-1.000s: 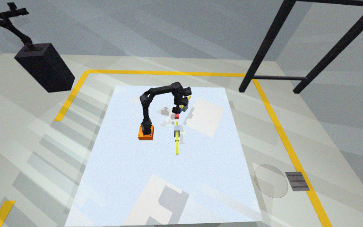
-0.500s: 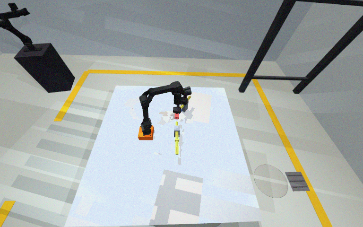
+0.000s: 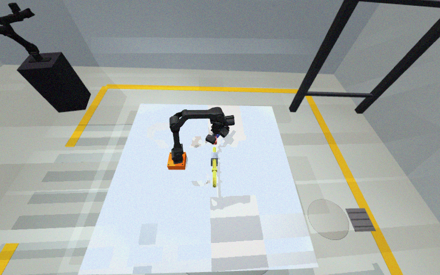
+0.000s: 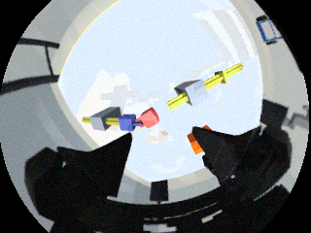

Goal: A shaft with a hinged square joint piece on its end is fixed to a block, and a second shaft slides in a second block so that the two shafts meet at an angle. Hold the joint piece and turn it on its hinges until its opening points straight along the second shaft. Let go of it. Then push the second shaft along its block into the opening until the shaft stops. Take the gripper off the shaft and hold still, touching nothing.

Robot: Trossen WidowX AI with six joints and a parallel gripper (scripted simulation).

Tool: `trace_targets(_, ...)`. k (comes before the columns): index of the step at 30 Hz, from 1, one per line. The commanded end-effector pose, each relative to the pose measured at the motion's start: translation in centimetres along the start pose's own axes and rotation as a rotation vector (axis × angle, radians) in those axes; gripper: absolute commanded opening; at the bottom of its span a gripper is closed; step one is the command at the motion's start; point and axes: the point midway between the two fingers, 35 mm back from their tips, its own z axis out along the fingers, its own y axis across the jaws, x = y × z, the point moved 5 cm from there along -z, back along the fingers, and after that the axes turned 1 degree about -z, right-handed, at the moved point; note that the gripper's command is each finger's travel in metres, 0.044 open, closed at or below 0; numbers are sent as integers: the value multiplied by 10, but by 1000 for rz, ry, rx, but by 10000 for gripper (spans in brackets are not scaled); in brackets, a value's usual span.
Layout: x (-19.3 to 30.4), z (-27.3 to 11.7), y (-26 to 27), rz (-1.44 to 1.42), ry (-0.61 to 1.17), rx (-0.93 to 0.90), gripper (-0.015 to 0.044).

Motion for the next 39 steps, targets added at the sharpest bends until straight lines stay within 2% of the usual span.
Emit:
trace_targets(1, -6, 5, -9, 135, 33, -36, 440)
trace_targets(29, -34, 33, -76, 1037, 292, -256, 440)
trace_targets(39, -35, 33, -77, 1058, 300, -261, 440)
